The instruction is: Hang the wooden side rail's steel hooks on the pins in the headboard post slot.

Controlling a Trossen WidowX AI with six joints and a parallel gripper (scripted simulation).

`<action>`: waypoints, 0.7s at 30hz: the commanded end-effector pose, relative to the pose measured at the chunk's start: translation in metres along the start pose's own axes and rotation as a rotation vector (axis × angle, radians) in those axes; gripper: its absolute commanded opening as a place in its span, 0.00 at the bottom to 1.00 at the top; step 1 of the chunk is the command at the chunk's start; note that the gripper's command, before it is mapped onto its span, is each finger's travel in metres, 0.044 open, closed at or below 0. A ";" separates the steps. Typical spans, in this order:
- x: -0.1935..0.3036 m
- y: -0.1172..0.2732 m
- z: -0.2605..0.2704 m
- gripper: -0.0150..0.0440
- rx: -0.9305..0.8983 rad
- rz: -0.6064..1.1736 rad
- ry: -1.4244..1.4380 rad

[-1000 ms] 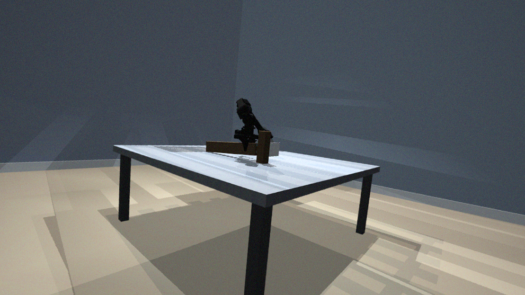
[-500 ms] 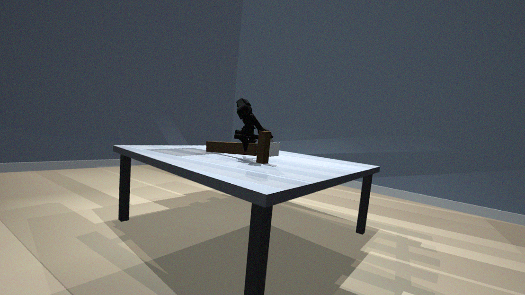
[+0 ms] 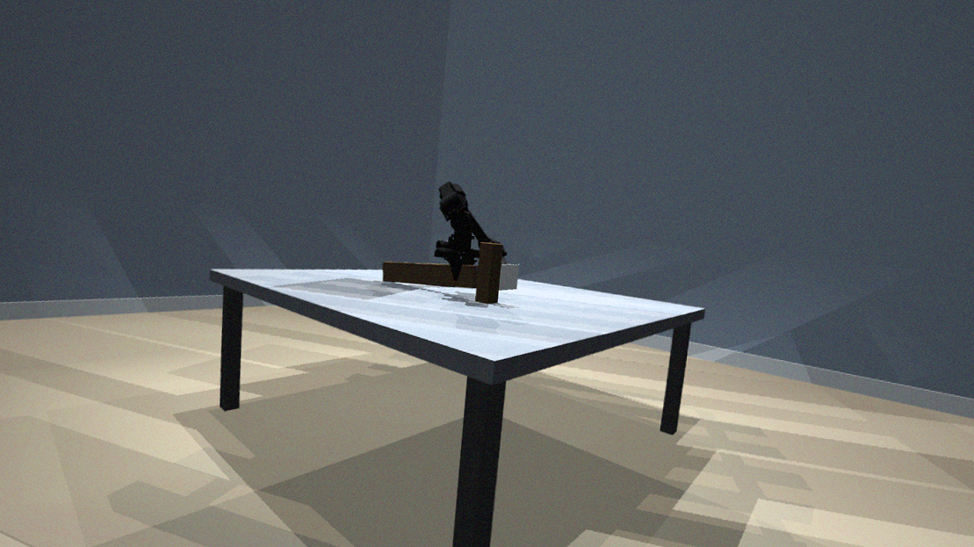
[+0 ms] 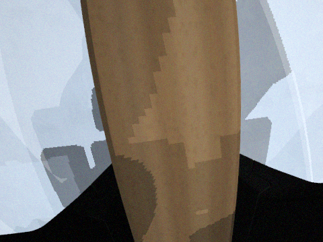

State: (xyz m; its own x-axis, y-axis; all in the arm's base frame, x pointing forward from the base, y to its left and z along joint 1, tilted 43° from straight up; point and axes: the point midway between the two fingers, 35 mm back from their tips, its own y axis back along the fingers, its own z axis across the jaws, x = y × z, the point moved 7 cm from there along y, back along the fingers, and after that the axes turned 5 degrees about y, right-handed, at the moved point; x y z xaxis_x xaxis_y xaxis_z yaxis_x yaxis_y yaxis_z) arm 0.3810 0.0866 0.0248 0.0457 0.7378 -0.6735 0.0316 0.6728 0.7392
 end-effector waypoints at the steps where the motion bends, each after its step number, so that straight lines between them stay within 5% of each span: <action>1: 0.003 0.003 -0.001 0.25 -0.006 0.004 0.001; 21: 0.005 0.004 0.000 0.25 -0.006 0.004 0.001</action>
State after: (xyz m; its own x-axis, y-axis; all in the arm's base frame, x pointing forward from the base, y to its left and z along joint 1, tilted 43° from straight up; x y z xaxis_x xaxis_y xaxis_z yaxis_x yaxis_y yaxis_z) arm 0.3818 0.0877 0.0231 0.0467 0.7370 -0.6743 0.0319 0.6736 0.7384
